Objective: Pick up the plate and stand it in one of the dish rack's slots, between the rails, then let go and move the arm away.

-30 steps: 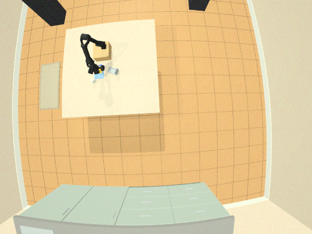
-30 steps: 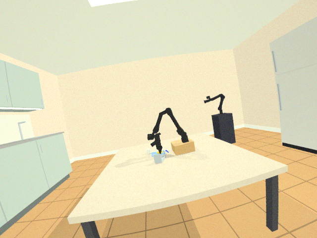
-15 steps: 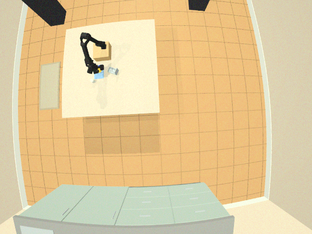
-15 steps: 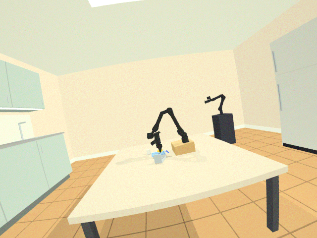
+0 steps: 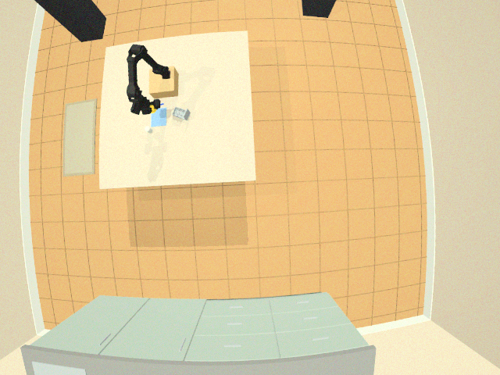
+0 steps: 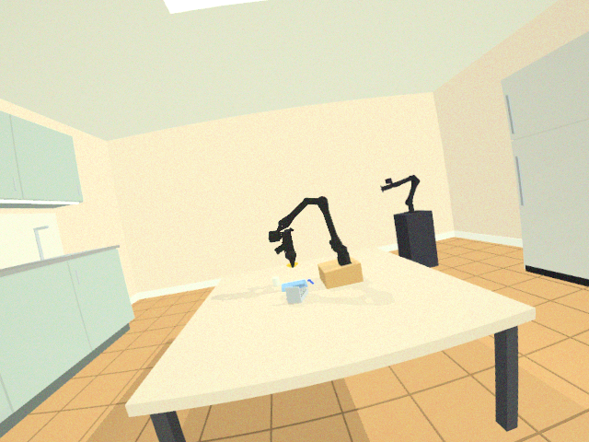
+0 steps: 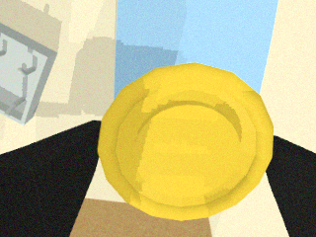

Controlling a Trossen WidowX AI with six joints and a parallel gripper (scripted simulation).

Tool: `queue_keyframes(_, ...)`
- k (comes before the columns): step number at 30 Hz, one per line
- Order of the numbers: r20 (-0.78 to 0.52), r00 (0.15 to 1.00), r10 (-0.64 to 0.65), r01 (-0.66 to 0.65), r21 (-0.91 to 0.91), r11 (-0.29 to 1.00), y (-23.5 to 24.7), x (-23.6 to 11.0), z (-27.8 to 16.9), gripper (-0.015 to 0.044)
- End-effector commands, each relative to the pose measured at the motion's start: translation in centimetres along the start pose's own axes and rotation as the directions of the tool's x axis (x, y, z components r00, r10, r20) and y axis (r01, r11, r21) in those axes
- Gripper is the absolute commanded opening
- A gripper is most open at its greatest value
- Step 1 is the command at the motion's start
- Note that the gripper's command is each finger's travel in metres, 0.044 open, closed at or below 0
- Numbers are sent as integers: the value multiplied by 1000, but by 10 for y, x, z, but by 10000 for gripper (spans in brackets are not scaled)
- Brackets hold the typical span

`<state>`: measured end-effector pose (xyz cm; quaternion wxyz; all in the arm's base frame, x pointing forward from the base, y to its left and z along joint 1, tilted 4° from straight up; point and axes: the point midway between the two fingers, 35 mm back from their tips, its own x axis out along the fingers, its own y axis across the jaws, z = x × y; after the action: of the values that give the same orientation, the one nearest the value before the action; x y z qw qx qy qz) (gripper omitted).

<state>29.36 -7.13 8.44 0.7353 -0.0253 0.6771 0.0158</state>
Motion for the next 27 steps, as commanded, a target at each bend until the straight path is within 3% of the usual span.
queue_keyframes(1,12,1000,-2,2,-4,1000,0,-25,2,0)
queue_keyframes(7,11,1000,-2,2,-5,1000,0,-54,-1,0)
queue_keyframes(12,11,1000,-2,2,1,1000,2,-58,-2,0)
queue_keyframes(27,7,1000,5,-7,423,906,93,-55,-46,0)
